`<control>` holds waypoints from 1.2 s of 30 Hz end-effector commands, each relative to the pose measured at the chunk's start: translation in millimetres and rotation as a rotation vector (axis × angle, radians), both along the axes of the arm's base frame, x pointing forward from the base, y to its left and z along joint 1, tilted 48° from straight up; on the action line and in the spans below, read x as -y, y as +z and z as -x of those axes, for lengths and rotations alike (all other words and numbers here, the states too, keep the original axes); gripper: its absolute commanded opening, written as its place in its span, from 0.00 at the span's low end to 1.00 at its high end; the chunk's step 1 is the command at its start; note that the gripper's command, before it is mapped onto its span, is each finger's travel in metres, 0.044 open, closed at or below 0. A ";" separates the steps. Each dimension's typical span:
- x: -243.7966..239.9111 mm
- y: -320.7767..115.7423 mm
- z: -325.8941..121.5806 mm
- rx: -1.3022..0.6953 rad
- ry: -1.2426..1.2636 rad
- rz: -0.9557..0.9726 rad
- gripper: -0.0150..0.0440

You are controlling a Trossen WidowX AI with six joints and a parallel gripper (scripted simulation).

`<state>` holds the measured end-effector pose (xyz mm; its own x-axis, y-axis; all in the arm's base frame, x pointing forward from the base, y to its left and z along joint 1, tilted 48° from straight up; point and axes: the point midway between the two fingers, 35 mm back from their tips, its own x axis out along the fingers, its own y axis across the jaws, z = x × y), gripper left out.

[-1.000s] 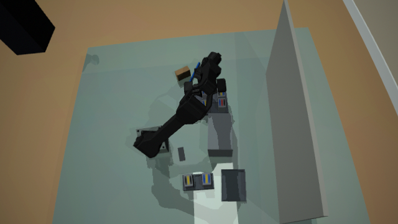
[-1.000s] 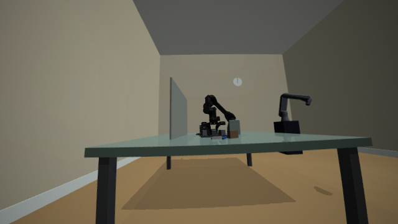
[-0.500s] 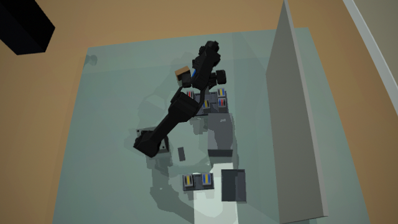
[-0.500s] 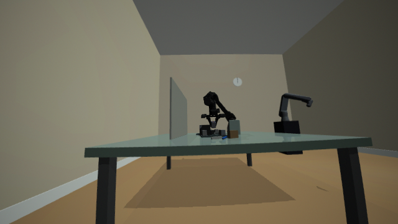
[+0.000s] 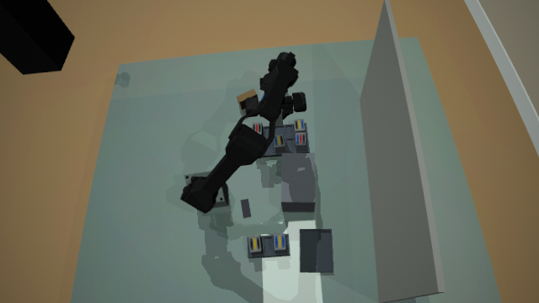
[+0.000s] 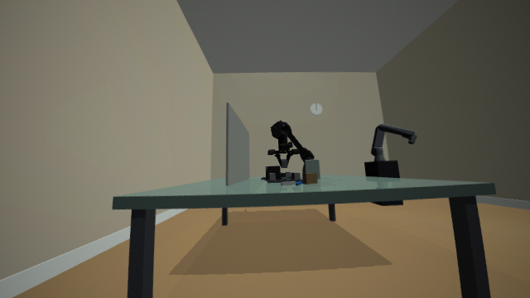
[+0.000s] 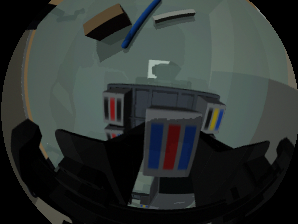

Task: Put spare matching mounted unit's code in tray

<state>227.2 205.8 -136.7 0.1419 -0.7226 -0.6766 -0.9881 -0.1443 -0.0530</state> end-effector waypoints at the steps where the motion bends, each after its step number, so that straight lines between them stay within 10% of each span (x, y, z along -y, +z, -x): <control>1: -0.7 0.5 0.1 0.000 0.000 0.000 0.25; 22: -57.4 49.3 18.0 0.002 -0.003 -0.012 0.25; 36: -19.9 129.7 -50.5 -0.012 0.018 -0.058 0.25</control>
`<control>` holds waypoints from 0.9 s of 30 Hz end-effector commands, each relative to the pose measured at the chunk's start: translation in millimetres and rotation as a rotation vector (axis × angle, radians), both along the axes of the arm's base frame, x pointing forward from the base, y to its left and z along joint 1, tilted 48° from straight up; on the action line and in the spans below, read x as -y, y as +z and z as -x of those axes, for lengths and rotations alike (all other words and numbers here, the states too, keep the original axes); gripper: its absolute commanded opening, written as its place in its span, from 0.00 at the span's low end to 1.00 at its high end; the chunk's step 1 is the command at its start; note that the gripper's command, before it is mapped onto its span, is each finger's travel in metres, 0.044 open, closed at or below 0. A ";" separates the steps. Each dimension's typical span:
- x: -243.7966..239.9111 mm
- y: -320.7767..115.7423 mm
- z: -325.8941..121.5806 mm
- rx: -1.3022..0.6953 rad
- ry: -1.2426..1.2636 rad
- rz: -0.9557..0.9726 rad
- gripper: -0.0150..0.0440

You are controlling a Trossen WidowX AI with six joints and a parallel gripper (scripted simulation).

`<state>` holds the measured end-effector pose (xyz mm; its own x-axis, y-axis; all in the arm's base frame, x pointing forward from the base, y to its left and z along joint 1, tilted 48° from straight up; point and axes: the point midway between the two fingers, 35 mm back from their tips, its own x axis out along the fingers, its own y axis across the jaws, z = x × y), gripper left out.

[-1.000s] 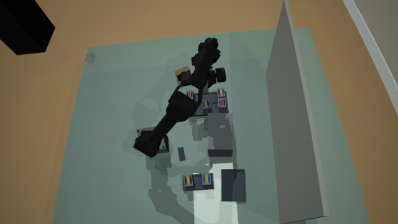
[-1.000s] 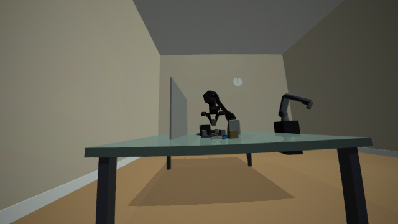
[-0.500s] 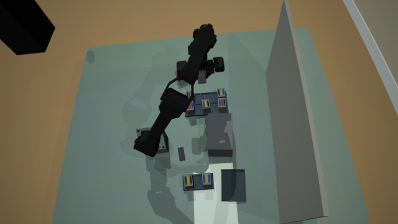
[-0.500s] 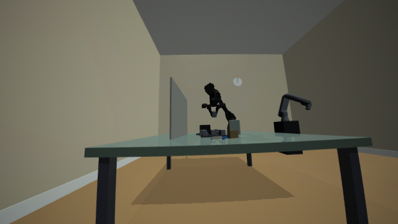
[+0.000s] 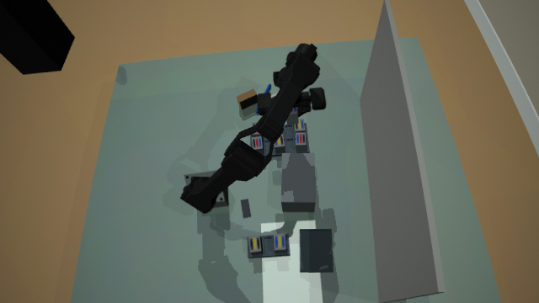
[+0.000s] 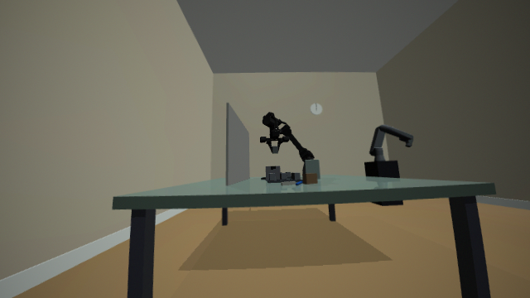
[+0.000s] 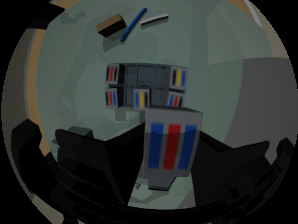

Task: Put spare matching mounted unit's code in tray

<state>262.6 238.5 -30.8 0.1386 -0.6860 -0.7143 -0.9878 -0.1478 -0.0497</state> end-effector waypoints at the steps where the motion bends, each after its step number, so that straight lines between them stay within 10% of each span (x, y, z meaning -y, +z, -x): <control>1: 16.9 30.0 -19.6 -0.001 0.014 -0.009 0.25; 27: 163.3 185.8 -78.5 0.025 0.026 0.014 0.25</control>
<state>342.0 98.2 132.1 0.1666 -0.6826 -0.7115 -0.9833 -0.1684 -0.0686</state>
